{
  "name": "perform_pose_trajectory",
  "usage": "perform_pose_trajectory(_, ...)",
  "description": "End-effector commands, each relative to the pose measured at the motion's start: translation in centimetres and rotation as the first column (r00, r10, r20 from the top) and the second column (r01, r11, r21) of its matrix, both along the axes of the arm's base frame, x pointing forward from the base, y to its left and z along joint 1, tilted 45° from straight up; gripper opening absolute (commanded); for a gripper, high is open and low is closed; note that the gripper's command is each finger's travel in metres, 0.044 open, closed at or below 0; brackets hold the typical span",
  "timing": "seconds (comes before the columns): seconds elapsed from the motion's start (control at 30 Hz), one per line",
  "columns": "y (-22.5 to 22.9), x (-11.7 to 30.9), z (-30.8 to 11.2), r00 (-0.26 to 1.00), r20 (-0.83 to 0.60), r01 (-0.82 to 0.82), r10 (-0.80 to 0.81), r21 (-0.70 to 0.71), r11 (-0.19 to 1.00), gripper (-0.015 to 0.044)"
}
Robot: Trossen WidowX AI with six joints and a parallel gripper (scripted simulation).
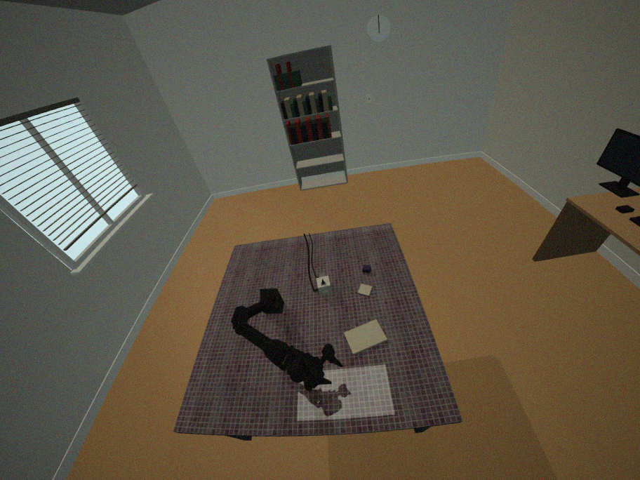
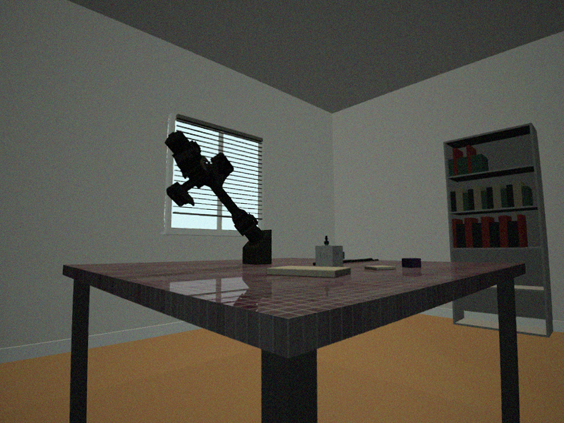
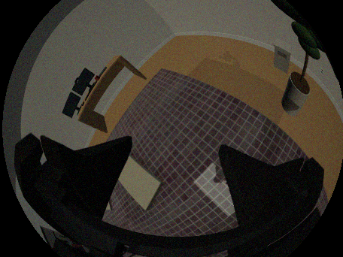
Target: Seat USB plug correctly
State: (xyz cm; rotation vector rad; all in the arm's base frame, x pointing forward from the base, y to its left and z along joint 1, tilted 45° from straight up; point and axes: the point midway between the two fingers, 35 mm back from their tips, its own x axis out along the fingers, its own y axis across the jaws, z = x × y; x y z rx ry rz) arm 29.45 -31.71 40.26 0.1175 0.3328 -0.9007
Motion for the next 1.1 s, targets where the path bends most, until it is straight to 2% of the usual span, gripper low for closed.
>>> perform_pose_trajectory(0.0,0.1,0.3,-0.4,1.000,-0.014,-0.007,0.007,0.004,1.000,0.0426)
perform_pose_trajectory(0.1,2.1,4.5,-5.8,0.971,-0.208,-0.108,0.117,0.054,0.993,0.0440)
perform_pose_trajectory(0.23,4.6,7.4,-10.6,0.909,-0.360,-0.183,0.211,0.111,0.977,0.0440)
perform_pose_trajectory(0.5,12.8,11.7,-21.5,0.627,-0.660,-0.338,0.414,0.249,0.908,0.0440)
perform_pose_trajectory(0.63,18.1,12.5,-27.0,0.343,-0.795,-0.457,0.500,0.325,0.828,0.0440)
perform_pose_trajectory(0.8,24.3,11.5,-33.2,-0.075,-0.869,-0.551,0.488,0.444,0.707,0.0440)
perform_pose_trajectory(0.93,29.2,9.1,-37.6,-0.439,-0.824,-0.580,0.357,0.564,0.588,0.0440)
perform_pose_trajectory(1.07,33.5,5.5,-41.5,-0.762,-0.642,-0.537,0.086,0.700,0.471,0.0440)
